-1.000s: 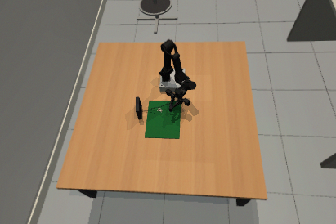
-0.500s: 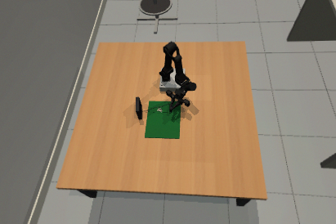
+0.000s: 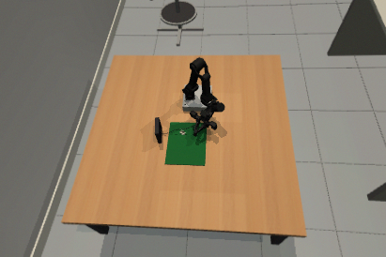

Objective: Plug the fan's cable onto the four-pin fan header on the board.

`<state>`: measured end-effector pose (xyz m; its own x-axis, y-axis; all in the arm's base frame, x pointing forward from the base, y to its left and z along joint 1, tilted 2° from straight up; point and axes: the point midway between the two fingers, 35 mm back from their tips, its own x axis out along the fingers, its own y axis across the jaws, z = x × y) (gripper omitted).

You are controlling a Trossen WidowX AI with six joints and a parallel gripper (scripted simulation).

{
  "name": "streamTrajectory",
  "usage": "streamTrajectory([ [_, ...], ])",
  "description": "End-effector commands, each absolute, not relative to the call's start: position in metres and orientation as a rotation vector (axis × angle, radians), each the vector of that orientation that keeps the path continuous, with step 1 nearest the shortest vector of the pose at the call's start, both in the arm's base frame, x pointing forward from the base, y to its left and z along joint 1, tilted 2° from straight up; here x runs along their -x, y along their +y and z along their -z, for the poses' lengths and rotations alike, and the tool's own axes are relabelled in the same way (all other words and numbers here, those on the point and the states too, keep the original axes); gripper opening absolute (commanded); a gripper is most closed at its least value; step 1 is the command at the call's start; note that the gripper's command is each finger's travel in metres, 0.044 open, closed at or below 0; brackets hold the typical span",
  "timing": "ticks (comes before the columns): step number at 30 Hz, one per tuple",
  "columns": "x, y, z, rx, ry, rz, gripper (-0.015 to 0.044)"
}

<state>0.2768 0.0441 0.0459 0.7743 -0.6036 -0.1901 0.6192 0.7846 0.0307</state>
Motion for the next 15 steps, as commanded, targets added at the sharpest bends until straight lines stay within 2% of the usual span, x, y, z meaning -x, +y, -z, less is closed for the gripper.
streamTrajectory([
  [1,-0.276,0.043,-0.043,-0.096,0.170,0.666,0.0000],
  [15,-0.276,0.044,-0.029,-0.095,0.170,0.666,0.0000],
])
